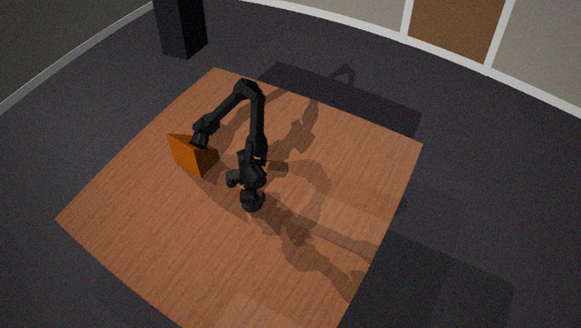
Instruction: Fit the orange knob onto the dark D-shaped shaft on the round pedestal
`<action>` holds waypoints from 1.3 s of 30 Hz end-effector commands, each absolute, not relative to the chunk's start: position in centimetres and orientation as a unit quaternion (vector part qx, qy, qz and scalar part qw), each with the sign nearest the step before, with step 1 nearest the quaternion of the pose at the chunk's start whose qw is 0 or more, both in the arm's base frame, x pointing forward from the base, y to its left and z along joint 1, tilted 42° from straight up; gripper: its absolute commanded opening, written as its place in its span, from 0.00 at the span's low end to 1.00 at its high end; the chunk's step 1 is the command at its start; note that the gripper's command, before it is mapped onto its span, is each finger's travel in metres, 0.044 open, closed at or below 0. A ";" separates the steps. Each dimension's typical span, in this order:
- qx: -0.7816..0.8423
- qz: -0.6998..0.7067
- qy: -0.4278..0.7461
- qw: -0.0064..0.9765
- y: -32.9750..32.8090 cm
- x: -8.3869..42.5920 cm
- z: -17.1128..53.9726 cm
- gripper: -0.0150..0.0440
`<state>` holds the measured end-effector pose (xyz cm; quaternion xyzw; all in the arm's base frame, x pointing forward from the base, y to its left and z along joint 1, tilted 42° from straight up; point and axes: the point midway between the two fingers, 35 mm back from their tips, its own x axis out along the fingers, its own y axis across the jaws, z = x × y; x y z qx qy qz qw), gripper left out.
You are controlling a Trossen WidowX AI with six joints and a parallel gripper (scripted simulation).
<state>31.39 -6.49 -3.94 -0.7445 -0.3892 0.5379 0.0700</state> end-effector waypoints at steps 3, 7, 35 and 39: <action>-0.745 0.538 -0.388 0.072 -6.4 31.4 -4.1 0.25; -0.745 0.537 -0.389 0.070 -6.4 31.4 -4.1 0.25; -0.743 0.548 -0.373 0.092 -5.8 31.5 -4.8 0.25; -0.744 0.543 -0.381 0.082 -5.5 31.5 -5.0 0.25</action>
